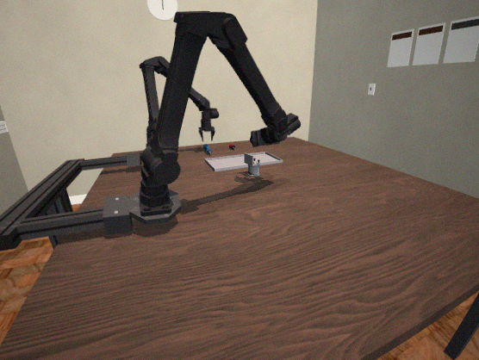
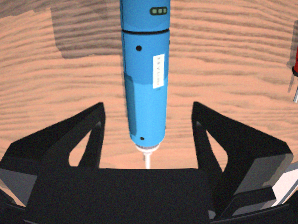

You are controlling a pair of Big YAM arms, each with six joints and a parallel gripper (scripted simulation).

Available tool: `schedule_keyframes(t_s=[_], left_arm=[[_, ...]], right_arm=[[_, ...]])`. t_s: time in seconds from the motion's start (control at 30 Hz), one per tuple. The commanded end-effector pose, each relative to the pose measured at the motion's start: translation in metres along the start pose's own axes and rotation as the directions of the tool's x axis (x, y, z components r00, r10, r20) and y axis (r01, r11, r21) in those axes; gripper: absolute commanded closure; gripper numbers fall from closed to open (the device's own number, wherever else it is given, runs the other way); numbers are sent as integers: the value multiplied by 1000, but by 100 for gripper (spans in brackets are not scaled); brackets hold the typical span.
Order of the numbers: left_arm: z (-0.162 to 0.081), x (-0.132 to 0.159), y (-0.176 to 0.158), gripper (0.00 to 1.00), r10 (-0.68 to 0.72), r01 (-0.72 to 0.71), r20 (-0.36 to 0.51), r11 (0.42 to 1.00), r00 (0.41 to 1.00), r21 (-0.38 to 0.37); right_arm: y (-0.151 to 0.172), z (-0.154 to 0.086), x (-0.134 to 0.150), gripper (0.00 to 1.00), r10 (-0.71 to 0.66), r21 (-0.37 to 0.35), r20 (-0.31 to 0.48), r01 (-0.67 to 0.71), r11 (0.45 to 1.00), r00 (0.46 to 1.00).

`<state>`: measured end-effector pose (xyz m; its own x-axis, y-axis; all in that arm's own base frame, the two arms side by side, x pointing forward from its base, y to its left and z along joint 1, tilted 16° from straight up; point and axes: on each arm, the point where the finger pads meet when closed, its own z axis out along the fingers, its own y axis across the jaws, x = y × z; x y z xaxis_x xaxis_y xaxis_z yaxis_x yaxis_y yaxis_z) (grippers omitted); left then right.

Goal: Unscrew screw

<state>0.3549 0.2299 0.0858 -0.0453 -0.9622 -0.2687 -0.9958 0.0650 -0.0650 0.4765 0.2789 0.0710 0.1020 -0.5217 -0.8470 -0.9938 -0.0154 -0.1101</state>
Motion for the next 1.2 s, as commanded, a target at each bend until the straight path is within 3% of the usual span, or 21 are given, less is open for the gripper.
schedule_keyframes(t_s=[0.0,0.1,0.13,0.5,0.57,0.67,0.73,1.07,1.17], left_arm=[[-8,-7,-9,35,-9,9,14,1000,1000,22],[-8,-7,-9,35,-9,9,14,1000,1000,22],[-8,-7,-9,35,-9,9,14,1000,1000,22],[-8,-7,-9,35,-9,9,14,1000,1000,22],[-8,-7,-9,35,-9,9,14,1000,1000,22],[-8,-7,-9,35,-9,9,14,1000,1000,22],[-8,-7,-9,35,-9,9,14,1000,1000,22],[-8,-7,-9,35,-9,9,14,1000,1000,22],[-8,-7,-9,35,-9,9,14,1000,1000,22]], right_arm=[[1,14,-7,14,38,4,27,-38,999,999],[-1,10,-14,14,26,12,30,-26,1000,999],[-7,4,6,14,56,27,21,-57,998,998],[-6,11,32,14,34,27,22,-35,999,999],[-14,11,13,14,14,31,29,-14,999,999],[-14,11,13,14,14,31,29,-14,999,999],[-9,12,35,14,30,30,24,-30,999,999],[-7,19,59,14,30,29,24,-31,999,999],[-13,20,43,14,15,30,28,-16,999,1000]])
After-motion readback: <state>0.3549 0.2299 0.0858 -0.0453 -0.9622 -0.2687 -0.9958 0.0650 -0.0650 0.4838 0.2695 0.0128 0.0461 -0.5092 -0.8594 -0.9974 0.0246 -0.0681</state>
